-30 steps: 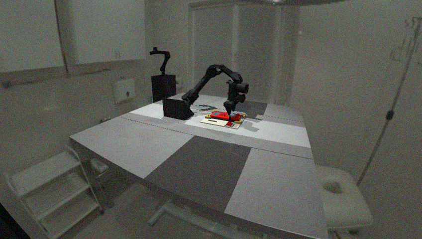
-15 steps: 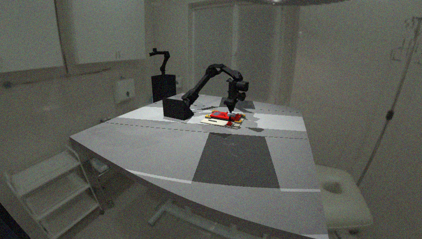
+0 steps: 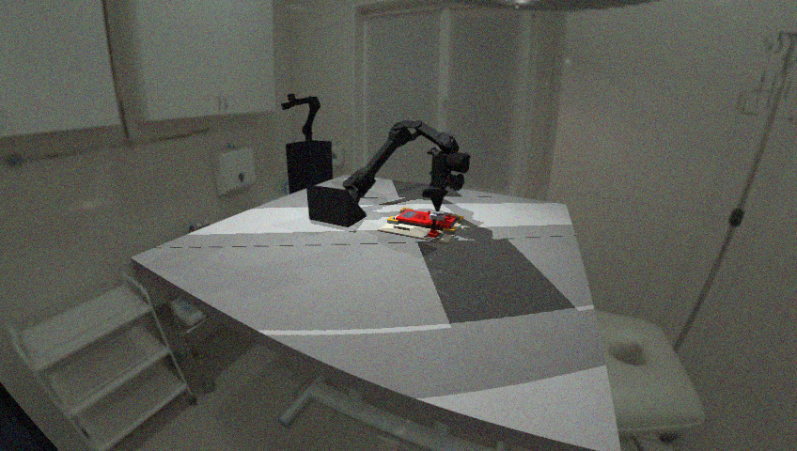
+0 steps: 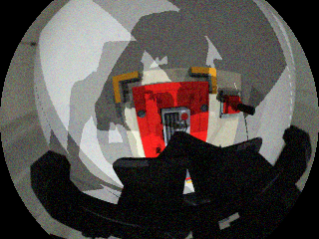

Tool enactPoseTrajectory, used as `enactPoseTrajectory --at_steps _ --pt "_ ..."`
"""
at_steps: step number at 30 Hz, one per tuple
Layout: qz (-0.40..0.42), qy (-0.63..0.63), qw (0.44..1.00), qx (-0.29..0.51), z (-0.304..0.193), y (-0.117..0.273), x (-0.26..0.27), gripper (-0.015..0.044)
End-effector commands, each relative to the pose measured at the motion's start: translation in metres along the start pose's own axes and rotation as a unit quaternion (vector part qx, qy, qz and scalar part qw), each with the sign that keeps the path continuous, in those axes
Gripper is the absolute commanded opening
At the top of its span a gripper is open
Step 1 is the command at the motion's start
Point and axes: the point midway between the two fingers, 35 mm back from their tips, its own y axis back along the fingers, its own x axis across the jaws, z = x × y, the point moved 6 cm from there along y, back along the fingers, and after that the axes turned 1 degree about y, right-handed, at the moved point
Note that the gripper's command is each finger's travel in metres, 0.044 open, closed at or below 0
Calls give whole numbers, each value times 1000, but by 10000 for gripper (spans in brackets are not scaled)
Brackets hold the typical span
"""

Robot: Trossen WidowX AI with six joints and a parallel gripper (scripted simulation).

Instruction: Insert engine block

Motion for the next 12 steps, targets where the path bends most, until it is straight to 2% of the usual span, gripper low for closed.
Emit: enactPoseTrajectory --at_steps 1,8,12 --pt "-2 2 1000 1 0 0 0 0" --pt "-2 2 1000 1 0 0 0 0" --pt "-2 2 1000 1 0 0 0 105"
